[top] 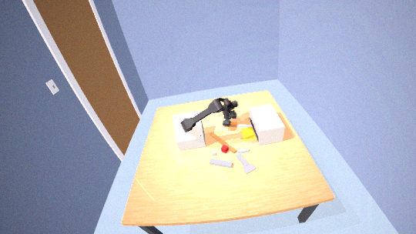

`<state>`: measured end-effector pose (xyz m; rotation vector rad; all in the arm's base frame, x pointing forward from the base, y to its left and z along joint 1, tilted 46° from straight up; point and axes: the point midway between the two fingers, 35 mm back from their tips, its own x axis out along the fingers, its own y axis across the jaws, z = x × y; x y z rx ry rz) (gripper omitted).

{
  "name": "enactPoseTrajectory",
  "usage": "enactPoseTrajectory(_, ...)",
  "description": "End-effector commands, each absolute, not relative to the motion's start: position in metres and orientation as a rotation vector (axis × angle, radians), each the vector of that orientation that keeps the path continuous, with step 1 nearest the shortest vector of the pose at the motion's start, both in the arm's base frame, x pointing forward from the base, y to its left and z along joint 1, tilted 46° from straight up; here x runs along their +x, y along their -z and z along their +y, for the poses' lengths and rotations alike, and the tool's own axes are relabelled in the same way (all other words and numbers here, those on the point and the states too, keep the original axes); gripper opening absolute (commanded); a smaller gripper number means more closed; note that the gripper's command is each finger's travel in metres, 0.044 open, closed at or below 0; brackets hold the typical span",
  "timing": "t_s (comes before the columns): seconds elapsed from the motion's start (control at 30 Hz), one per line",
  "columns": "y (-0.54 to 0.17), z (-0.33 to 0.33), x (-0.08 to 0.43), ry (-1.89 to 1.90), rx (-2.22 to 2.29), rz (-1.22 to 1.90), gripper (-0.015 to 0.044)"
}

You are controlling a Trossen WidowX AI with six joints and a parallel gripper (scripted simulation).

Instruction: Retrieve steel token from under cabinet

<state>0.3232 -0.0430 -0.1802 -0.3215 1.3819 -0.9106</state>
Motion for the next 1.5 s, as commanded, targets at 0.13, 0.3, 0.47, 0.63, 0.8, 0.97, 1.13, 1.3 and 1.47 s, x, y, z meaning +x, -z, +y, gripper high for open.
enactPoseTrajectory(0.13,0.184,-0.039,0.308,0.912,-0.323,1.387,0.0000)
enactPoseTrajectory(0.3,0.186,-0.036,0.301,0.912,-0.323,1.387,0.0000)
enactPoseTrajectory(0.47,0.189,-0.033,0.294,0.912,-0.323,1.388,0.0000)
enactPoseTrajectory(0.63,0.191,-0.030,0.286,0.911,-0.323,1.388,0.0000)
enactPoseTrajectory(0.8,0.193,-0.027,0.278,0.911,-0.323,1.388,0.0000)
enactPoseTrajectory(0.97,0.195,-0.023,0.269,0.911,-0.322,1.389,0.0000)
enactPoseTrajectory(1.13,0.198,-0.020,0.261,0.911,-0.322,1.389,0.0000)
enactPoseTrajectory(1.3,0.200,-0.016,0.252,0.910,-0.322,1.390,0.0000)
enactPoseTrajectory(1.47,0.203,-0.013,0.243,0.910,-0.322,1.390,0.0000)
